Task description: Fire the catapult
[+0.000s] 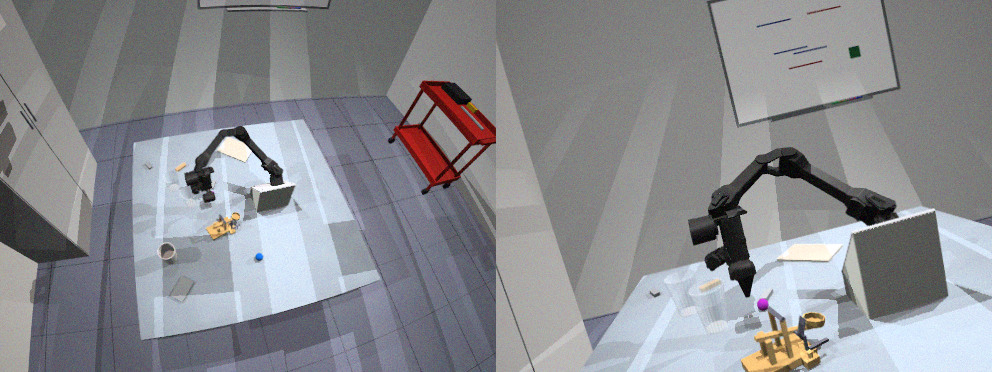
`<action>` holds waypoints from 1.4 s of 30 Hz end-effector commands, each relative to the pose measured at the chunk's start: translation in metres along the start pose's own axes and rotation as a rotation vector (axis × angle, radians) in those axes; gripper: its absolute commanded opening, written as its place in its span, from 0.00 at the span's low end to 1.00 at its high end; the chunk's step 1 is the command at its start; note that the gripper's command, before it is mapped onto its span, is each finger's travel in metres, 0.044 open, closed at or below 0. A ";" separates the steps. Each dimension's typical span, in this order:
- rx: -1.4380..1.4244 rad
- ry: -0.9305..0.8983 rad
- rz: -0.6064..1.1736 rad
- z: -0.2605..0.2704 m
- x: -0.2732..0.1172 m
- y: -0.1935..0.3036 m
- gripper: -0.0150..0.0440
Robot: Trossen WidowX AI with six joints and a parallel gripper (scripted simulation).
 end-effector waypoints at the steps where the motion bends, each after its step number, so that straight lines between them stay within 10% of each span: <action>1: 0.064 0.034 0.011 -0.047 0.021 0.021 0.76; 42: 0.067 0.038 0.012 -0.051 0.075 0.030 0.76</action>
Point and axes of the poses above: the point midway between the two fingers, 35 mm back from their tips, its own x axis out along the fingers, its own z axis across the jaws, y = z × x, the point moved 7 cm from there along -x, back along the fingers, and after that the axes turned 7 degrees about x, right-handed, at the moved point
